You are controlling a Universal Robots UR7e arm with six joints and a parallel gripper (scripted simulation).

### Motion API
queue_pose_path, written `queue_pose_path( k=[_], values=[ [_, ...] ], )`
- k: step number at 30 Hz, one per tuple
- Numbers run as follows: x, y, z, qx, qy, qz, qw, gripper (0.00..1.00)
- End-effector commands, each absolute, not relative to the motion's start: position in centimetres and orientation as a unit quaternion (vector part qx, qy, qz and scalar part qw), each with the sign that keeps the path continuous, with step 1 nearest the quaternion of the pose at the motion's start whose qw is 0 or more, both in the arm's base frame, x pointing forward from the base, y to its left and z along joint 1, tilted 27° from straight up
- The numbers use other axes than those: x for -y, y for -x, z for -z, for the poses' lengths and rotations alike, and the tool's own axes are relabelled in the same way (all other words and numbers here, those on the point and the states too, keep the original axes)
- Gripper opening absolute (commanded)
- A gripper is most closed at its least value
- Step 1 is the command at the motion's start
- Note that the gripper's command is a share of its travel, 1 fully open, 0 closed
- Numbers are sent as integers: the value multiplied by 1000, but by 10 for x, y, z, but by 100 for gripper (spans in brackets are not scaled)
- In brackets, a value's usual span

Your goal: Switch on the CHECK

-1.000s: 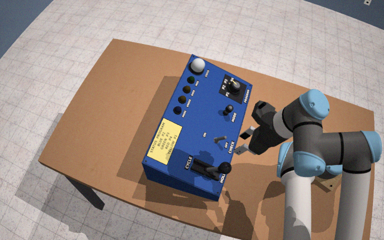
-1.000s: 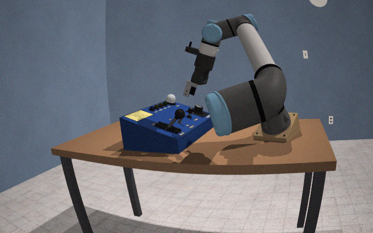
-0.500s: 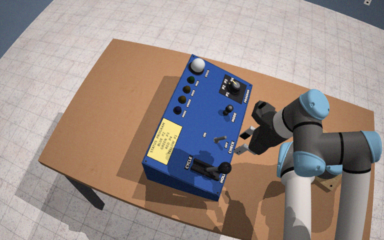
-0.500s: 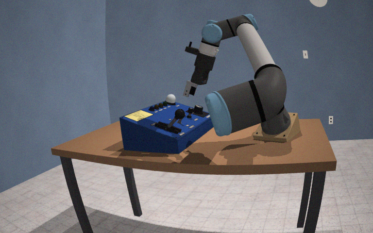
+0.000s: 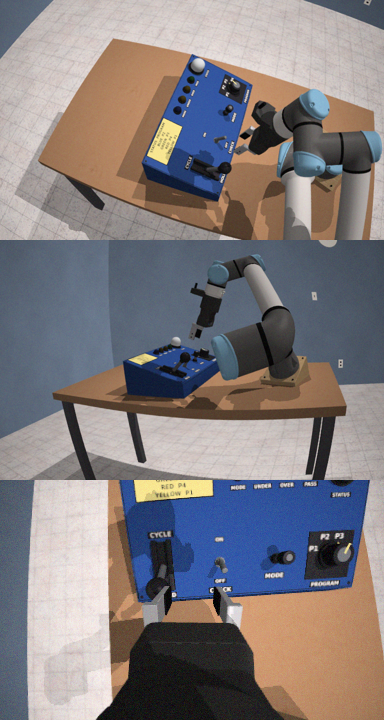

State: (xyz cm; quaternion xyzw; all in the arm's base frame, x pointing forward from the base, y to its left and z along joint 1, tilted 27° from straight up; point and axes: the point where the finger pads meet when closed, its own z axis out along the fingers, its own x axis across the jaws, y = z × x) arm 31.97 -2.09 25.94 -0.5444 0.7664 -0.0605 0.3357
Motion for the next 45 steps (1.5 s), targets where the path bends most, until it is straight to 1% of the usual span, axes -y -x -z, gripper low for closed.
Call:
queue_pose_path(
  k=[1,24,34,45],
  values=[
    [22,-320,-258,-767,543,60,337,100],
    [22,-320,-258,-767,543,60,337,100],
    [42,-320,-255,-768,542,59,336,100],
    [130,-315,-228,-768,543,59,335,100]
  ],
)
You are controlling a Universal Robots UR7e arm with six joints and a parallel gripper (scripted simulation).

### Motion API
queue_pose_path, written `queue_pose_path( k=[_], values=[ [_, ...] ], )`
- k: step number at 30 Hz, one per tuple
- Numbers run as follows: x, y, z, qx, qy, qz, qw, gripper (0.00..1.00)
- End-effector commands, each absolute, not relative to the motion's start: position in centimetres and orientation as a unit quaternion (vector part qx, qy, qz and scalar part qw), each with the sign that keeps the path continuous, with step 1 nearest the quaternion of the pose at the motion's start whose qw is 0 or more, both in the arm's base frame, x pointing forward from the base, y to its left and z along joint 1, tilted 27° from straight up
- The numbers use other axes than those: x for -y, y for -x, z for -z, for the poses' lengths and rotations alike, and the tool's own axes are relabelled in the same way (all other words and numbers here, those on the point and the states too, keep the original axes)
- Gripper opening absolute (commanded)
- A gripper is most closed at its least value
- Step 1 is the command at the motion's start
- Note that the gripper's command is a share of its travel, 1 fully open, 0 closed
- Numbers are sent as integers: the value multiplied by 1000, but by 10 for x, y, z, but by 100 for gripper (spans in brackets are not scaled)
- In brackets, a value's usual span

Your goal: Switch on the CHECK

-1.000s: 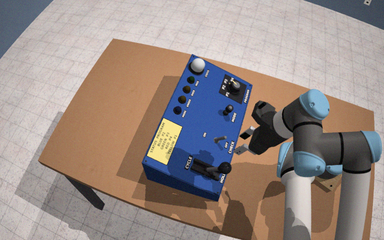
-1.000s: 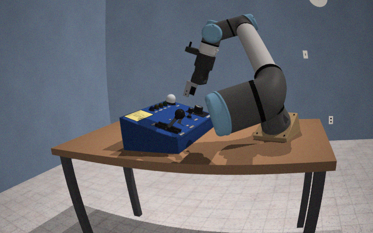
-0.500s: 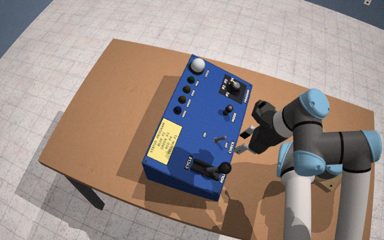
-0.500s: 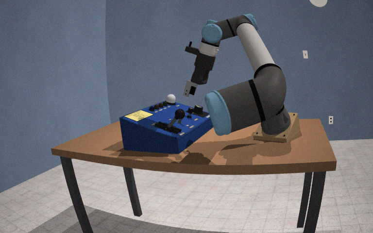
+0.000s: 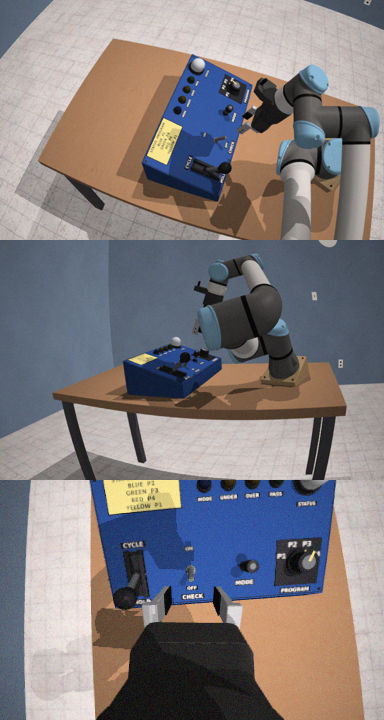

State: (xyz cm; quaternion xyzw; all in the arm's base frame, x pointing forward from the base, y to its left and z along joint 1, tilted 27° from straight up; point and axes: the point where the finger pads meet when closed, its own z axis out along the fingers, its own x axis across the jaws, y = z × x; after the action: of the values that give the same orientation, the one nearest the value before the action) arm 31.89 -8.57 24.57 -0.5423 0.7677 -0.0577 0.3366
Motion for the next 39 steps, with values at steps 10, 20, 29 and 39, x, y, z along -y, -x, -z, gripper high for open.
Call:
queue_pose_path(
  k=[10,20,29,39],
  values=[
    [197,-304,-190,-768,543,58,335,100],
    [234,-294,-158,-767,543,58,336,100],
    [236,-293,-157,-767,544,59,336,100],
    [236,-293,-157,-767,544,59,335,100]
  ],
)
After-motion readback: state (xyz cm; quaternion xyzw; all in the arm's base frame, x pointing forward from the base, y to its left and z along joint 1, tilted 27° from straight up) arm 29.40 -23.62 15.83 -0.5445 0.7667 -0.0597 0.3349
